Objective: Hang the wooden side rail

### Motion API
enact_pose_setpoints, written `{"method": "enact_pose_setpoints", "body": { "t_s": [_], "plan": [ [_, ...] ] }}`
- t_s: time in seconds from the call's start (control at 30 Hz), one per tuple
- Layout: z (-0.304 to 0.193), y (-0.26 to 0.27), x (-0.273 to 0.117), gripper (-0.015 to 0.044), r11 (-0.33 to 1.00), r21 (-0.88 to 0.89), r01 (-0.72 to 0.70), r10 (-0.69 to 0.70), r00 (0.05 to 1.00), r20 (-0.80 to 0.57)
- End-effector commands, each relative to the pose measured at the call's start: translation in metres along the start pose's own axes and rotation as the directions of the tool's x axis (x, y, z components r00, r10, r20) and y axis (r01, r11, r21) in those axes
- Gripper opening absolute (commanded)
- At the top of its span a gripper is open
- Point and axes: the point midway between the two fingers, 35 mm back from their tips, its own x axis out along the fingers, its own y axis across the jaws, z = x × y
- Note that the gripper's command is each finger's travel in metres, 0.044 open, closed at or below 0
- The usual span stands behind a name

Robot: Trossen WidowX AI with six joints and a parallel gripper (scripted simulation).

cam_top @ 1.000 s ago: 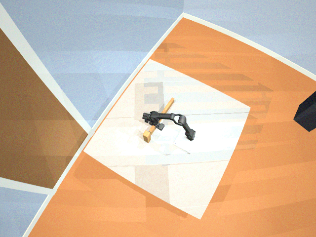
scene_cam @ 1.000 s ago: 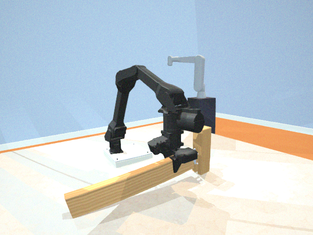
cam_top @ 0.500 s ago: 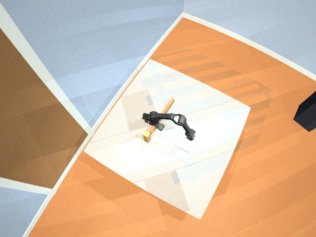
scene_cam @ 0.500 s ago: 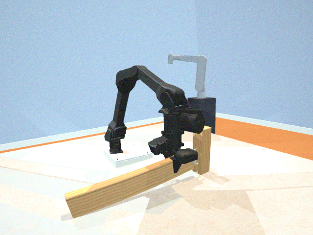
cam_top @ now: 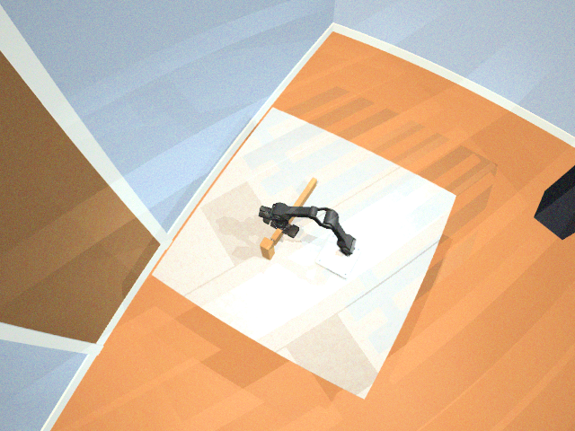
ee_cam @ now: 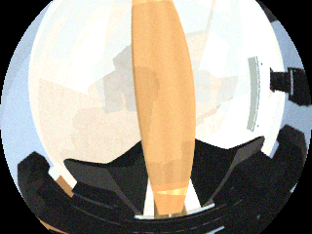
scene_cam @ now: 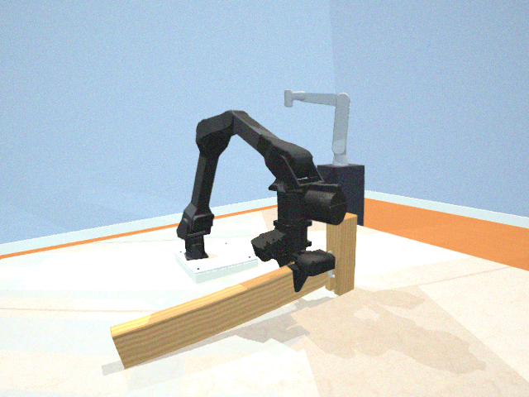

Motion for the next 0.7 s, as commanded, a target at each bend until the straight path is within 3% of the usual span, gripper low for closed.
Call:
{"method": "enact_pose_setpoints", "body": {
  "t_s": [0.0, 0.67],
  "plan": [
    [-0.0015, 0.0019, -0.005, 0.0, 1.0, 0.005, -0.012, 0.012, 1.0, -0.005],
    [-0.0035, 0.0012, -0.004, 0.0, 1.0, 0.005, -0.012, 0.012, 1.0, -0.006]
  ]
}}
